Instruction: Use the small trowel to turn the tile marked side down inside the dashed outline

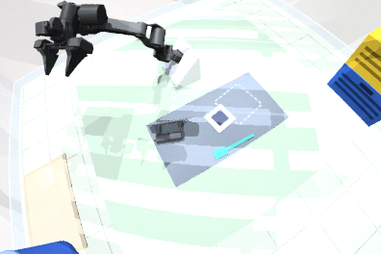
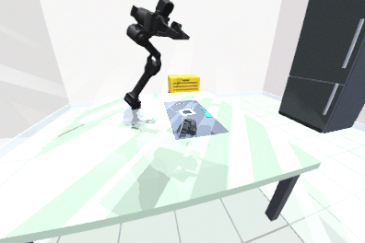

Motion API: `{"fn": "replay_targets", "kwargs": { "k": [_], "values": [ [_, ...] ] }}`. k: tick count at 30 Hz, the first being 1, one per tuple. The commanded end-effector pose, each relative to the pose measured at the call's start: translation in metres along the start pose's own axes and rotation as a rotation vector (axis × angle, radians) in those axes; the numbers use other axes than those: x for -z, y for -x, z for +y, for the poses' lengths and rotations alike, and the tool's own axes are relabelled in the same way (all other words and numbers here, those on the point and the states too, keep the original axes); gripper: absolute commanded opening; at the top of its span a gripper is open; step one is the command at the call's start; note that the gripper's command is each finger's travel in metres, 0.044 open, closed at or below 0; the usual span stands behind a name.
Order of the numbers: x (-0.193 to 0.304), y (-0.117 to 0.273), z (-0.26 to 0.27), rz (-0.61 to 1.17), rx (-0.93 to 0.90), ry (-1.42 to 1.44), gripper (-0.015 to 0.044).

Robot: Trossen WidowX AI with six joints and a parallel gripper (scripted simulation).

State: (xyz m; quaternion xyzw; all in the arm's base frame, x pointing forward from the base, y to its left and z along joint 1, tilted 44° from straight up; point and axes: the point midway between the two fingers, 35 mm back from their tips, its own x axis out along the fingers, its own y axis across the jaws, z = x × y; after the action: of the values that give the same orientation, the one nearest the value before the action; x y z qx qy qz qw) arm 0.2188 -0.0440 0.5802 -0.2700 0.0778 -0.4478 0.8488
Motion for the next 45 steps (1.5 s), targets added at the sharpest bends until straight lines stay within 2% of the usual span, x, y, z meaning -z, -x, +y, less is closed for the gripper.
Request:
{"fn": "replay_targets", "kwargs": {
  "k": [1,11,12,31,45],
  "values": [
    [0.0,0.0,0.0,-0.003,-0.002,-0.002,0.0374],
    [-0.021,0.019,-0.022,-0.17,-0.08,-0.107,0.0111],
    [-0.022,0.021,-0.024,-0.183,-0.088,-0.114,0.01],
    [-0.04,0.043,-0.078,-0.436,-0.166,-0.327,0.01],
    [-0.035,0.045,-0.129,-0.581,-0.175,-0.528,0.01]
  ]
}}
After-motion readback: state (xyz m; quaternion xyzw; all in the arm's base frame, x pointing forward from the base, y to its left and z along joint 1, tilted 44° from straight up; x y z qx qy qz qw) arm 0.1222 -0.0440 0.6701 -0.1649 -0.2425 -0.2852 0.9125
